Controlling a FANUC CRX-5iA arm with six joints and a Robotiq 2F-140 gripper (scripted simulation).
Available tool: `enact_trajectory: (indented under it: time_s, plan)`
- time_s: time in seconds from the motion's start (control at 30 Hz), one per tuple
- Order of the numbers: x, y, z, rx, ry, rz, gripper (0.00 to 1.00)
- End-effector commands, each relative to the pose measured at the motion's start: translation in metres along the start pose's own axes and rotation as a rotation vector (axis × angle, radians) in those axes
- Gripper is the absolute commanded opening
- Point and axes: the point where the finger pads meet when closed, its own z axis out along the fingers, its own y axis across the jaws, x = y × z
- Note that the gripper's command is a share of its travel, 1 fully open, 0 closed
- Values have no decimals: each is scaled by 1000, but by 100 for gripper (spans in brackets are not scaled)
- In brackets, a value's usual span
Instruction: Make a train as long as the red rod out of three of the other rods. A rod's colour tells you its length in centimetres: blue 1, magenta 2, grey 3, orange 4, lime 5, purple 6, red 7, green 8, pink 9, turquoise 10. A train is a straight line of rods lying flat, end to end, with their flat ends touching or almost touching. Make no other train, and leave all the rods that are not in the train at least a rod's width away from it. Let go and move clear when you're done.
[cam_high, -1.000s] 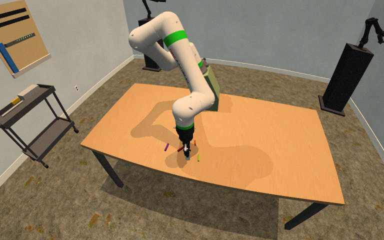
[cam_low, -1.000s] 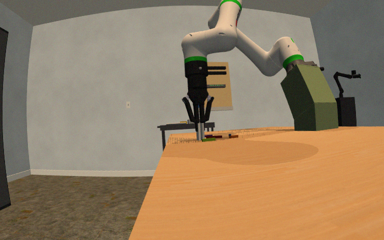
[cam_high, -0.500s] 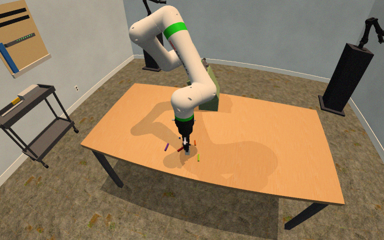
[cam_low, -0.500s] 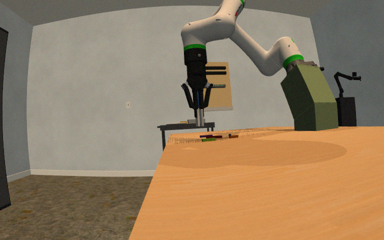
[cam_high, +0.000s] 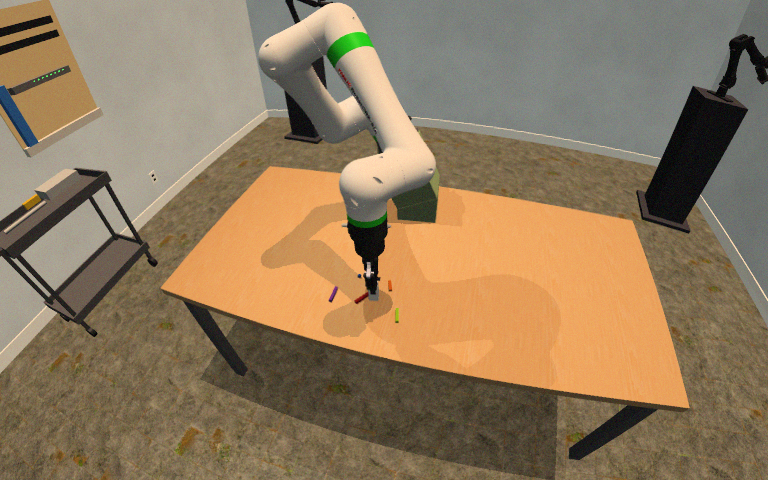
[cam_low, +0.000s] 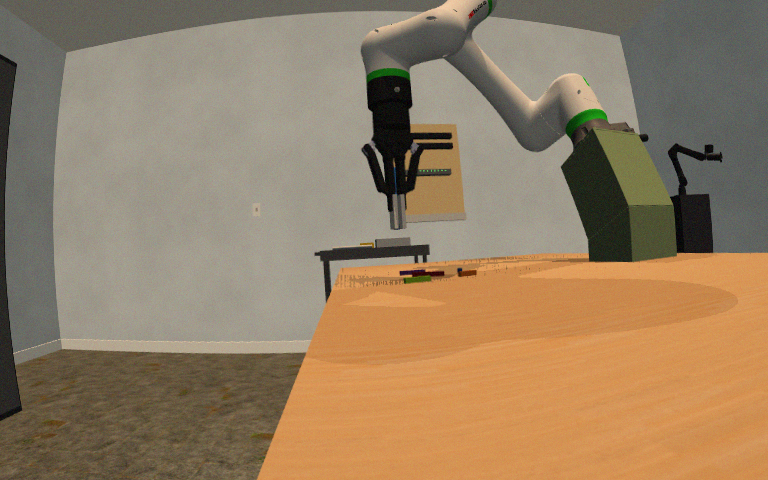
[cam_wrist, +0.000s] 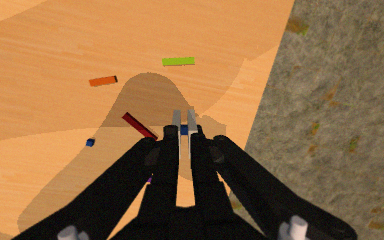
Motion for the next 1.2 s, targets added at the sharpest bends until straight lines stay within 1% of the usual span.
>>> enact_trajectory:
  time_s: [0.0,0.07,0.1,0.13,0.33,0.4,0.43,0.67,0.73,1.17]
  plan:
    - [0,0,0,0,0,0,3]
    - [-3,-6,-1,-1,-1,16,3]
    - [-8,-18,-2,-1,-2,46,3]
    - [-15,-37,-3,-2,-3,91,3]
    - [-30,-81,-4,-2,-3,190,3]
    - [-30,-81,-4,-2,-3,190,3]
    - [-37,-103,-4,-2,-3,238,3]
    - [-49,-154,-1,0,1,344,3]
    - [-50,-158,0,1,1,351,3]
    - [-50,-158,0,0,1,351,3]
